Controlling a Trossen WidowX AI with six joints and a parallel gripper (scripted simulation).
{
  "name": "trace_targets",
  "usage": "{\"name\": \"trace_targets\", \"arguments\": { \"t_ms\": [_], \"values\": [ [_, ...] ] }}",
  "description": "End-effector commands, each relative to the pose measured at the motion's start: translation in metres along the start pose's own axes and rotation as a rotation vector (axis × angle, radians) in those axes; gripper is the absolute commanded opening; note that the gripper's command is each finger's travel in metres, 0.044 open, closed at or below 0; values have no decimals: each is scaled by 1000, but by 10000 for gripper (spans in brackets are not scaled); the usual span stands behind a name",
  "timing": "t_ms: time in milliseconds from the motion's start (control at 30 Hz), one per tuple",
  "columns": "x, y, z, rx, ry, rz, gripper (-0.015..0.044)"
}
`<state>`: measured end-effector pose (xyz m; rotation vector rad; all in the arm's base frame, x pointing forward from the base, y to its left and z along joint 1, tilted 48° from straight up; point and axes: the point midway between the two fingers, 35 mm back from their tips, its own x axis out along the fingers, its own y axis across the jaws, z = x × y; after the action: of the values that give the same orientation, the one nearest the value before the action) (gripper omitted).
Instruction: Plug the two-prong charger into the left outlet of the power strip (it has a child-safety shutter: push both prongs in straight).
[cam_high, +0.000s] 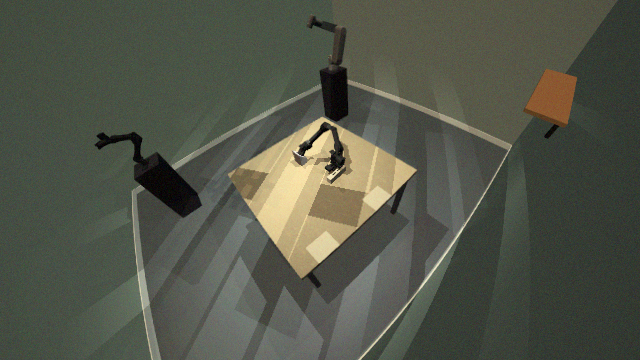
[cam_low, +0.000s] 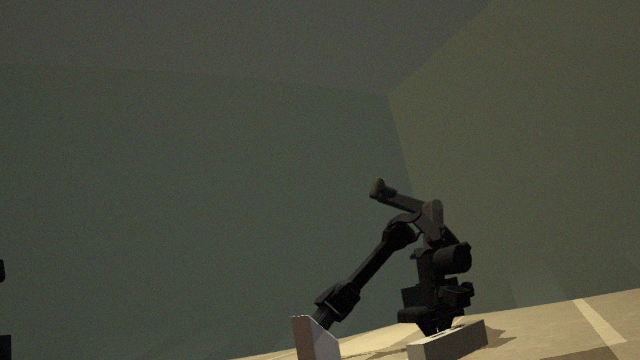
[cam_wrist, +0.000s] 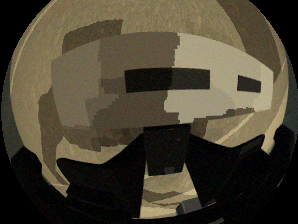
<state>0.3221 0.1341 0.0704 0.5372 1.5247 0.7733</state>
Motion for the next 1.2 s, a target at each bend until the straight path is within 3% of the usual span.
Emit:
{"name": "trace_targets", "arguments": {
  "t_ms": [0, 1167],
  "values": [
    [0, 0, -1, -3, -5, 2, 0],
    [1, 1, -19, -3, -6, 3, 0]
  ]
}}
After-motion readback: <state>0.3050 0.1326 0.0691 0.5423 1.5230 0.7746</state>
